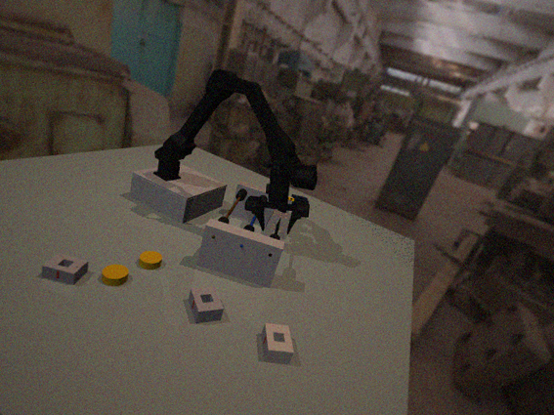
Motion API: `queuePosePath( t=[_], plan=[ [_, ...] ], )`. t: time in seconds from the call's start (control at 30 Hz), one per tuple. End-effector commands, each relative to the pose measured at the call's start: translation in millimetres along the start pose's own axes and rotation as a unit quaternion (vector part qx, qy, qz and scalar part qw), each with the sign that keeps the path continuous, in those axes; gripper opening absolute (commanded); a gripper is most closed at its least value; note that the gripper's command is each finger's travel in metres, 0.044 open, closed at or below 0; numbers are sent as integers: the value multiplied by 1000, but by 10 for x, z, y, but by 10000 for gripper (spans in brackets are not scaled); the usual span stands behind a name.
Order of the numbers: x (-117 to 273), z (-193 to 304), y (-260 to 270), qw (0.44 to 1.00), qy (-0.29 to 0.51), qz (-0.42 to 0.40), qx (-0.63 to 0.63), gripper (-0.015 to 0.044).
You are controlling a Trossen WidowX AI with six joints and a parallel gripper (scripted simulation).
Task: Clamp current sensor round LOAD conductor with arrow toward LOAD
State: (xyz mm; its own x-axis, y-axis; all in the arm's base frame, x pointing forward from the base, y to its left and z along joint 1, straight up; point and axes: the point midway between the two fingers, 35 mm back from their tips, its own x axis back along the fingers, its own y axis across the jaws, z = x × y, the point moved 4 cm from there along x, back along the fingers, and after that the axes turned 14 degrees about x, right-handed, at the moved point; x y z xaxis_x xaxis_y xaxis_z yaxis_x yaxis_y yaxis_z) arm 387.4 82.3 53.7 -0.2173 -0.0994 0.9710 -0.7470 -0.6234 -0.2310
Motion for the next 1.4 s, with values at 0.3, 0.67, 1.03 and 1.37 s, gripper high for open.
queuePosePath(
  t=[0.3,0.67,1.03,1.37],
  plan=[
    [98,20,-96,995,-22,-96,3,0],
    [104,20,-100,995,-23,-100,3,0],
    [104,20,-100,995,-23,-100,3,0],
    [104,20,-100,995,-23,-100,3,0]
  ],
)
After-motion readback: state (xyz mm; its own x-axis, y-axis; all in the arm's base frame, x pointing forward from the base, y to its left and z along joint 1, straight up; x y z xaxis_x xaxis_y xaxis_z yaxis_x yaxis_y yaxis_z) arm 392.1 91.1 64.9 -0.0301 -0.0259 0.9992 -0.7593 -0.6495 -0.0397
